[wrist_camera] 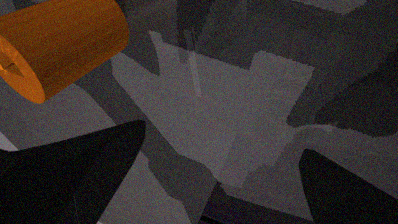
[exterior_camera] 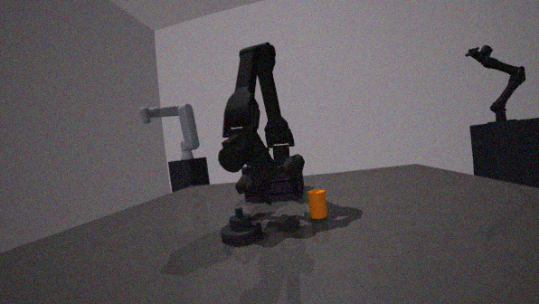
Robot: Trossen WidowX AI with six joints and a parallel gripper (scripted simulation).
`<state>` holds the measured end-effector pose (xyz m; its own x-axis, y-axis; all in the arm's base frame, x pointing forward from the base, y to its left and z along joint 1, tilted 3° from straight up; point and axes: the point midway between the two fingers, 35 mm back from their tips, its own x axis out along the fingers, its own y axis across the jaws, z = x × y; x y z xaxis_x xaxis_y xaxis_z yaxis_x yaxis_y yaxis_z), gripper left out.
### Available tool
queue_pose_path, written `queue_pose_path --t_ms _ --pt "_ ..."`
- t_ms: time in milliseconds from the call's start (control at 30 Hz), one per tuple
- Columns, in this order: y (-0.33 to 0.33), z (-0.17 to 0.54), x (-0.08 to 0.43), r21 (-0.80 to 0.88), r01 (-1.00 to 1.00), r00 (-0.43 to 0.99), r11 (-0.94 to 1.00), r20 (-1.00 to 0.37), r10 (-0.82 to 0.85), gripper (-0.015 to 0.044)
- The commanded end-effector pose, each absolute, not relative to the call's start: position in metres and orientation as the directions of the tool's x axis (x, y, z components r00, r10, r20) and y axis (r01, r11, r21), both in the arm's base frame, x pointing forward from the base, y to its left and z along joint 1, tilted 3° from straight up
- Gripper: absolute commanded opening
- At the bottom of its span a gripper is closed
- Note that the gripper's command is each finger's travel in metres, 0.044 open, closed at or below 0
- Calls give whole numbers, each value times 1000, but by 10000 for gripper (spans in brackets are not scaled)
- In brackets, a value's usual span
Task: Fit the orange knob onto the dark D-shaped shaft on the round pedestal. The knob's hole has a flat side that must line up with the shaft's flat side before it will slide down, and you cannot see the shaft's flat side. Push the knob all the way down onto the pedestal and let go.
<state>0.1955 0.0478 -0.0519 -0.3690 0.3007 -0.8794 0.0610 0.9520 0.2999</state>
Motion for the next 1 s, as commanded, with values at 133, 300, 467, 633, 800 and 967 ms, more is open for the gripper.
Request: queue_pose_path --t_ms 133,300,467,633,800,967 --pt "51 -31 194 231 -44 -288 972 -935 209 440" --pt "54 -4 189 123 -170 -137 978 -985 101 440" --pt "55 12 184 48 -236 -17 971 -999 46 440" --pt "62 13 189 49 -236 -16 971 -999 46 440" --pt "128 17 216 53 -236 -14 970 -999 51 440" --pt "151 17 220 55 -236 -15 970 -998 53 440"
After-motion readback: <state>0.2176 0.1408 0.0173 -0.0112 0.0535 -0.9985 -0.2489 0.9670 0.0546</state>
